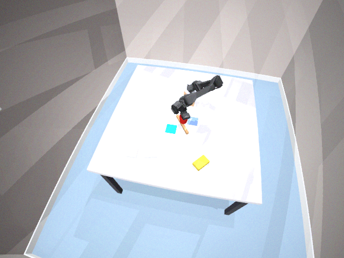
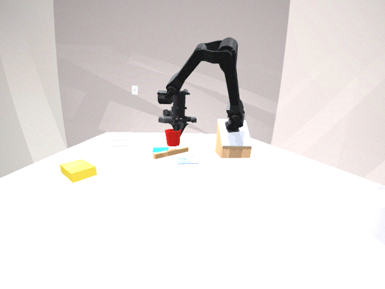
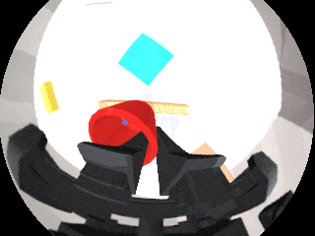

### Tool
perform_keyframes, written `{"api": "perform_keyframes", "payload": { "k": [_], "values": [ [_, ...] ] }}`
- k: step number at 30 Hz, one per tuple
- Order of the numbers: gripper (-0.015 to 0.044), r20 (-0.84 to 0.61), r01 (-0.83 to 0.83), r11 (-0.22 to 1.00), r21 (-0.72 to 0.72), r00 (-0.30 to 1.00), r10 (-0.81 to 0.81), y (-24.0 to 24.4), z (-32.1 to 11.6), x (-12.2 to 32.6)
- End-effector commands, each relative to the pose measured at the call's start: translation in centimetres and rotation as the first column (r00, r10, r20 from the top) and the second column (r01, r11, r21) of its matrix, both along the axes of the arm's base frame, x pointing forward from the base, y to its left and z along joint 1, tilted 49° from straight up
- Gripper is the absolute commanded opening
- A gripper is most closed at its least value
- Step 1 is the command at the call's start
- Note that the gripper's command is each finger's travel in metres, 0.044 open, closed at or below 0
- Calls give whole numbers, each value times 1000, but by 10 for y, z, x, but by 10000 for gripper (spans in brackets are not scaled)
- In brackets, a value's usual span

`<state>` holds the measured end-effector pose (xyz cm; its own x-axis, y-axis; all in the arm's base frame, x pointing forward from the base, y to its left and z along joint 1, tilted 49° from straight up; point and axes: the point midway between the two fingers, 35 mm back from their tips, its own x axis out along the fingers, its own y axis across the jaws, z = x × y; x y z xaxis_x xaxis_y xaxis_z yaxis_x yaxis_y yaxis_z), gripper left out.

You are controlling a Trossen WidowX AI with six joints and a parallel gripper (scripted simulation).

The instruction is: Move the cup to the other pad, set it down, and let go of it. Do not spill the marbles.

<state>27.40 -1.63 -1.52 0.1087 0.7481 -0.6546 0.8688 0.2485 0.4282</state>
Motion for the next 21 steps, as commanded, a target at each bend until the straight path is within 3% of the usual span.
{"api": "perform_keyframes", "payload": {
  "k": [1, 21],
  "values": [
    [0, 0, -1, 1000, -3, 1000, 1, -5, -4, 4],
    [0, 2, -1, 1000, -4, 1000, 1, -28, -24, 24]
  ]
}}
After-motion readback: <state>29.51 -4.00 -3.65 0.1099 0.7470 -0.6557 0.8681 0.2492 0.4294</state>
